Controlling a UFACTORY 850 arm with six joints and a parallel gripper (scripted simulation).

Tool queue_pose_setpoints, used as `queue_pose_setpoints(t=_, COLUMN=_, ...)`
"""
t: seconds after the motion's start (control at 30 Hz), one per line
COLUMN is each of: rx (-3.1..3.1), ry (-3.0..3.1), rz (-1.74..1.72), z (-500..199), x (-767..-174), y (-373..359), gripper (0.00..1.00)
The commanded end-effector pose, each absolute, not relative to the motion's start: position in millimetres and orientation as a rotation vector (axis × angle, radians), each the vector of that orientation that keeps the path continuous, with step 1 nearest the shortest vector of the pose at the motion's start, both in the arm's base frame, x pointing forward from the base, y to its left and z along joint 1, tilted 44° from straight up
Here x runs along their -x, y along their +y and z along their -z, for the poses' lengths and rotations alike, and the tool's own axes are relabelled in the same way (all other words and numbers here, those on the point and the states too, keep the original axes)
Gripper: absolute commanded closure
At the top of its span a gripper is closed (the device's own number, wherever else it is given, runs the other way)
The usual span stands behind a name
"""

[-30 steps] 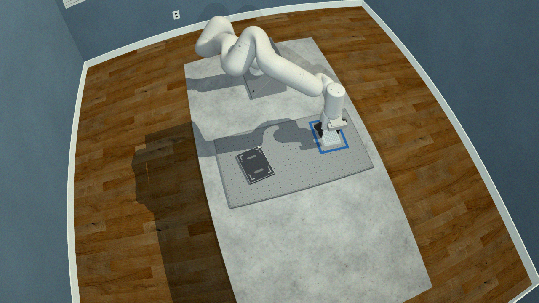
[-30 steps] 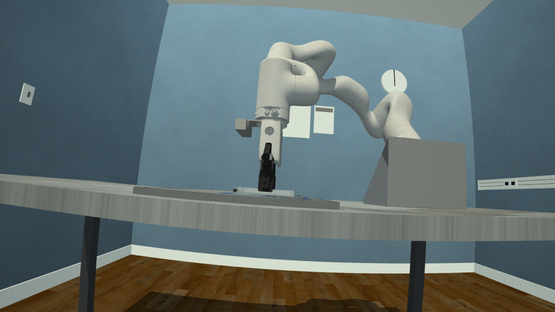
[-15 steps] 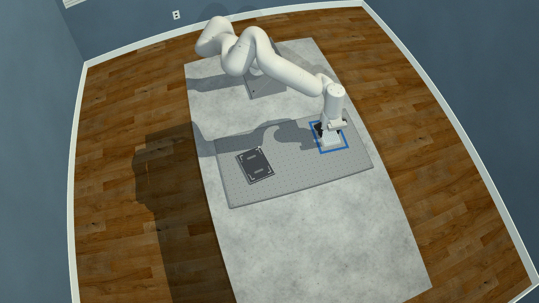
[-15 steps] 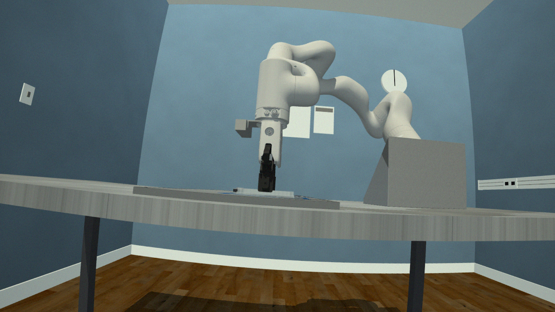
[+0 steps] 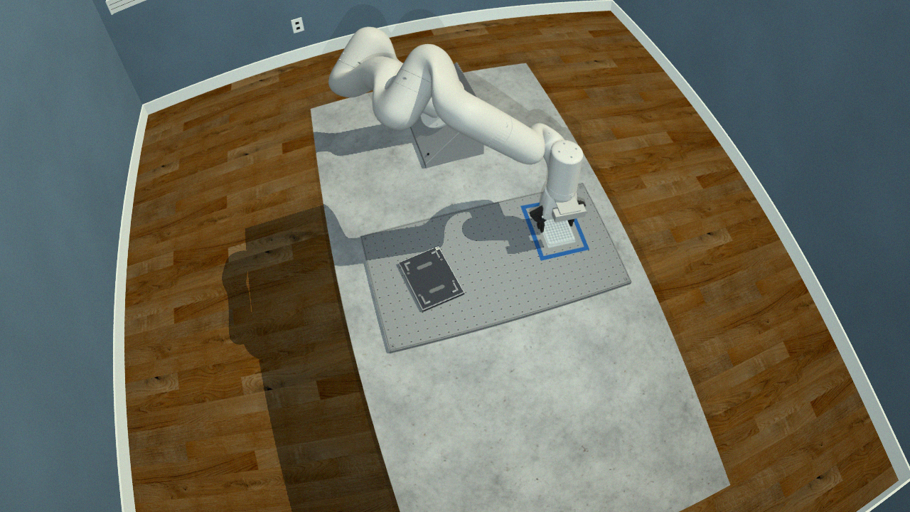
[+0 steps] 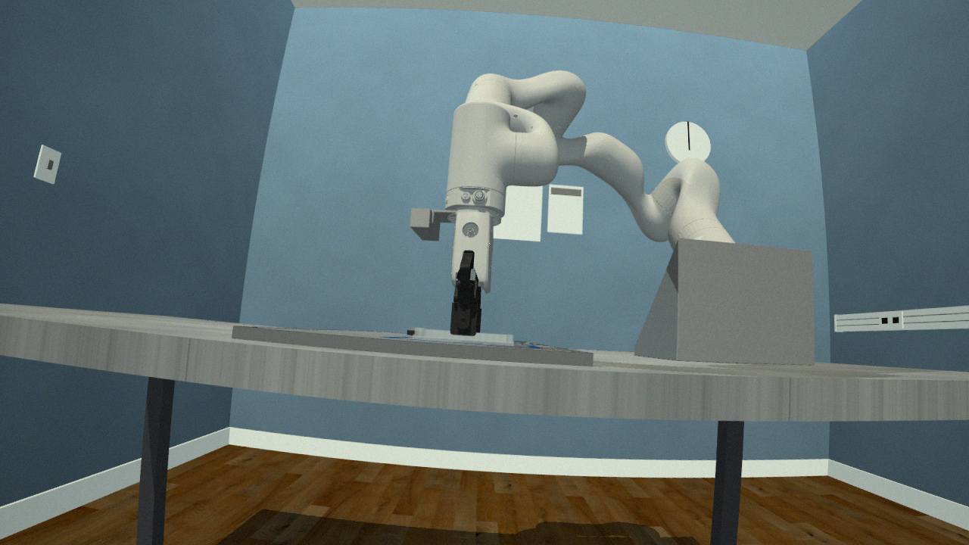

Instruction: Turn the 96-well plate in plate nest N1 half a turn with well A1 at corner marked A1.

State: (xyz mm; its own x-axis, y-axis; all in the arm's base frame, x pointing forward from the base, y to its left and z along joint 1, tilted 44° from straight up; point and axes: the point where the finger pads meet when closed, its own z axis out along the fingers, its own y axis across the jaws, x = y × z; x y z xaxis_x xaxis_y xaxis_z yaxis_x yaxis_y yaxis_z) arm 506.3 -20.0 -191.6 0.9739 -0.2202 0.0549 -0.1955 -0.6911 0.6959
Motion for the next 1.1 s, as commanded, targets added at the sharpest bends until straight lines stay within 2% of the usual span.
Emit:
queue_pose_setpoints(t=0.0, rx=-2.352, ry=-0.289, rz=0.040, z=191.2, x=-507.1, y=-19.3, gripper=0.00)
queue_pose_setpoints(t=1.07, rx=-2.352, ry=-0.289, rz=0.040, z=147.2, x=-514.1, y=22.9, gripper=0.00)
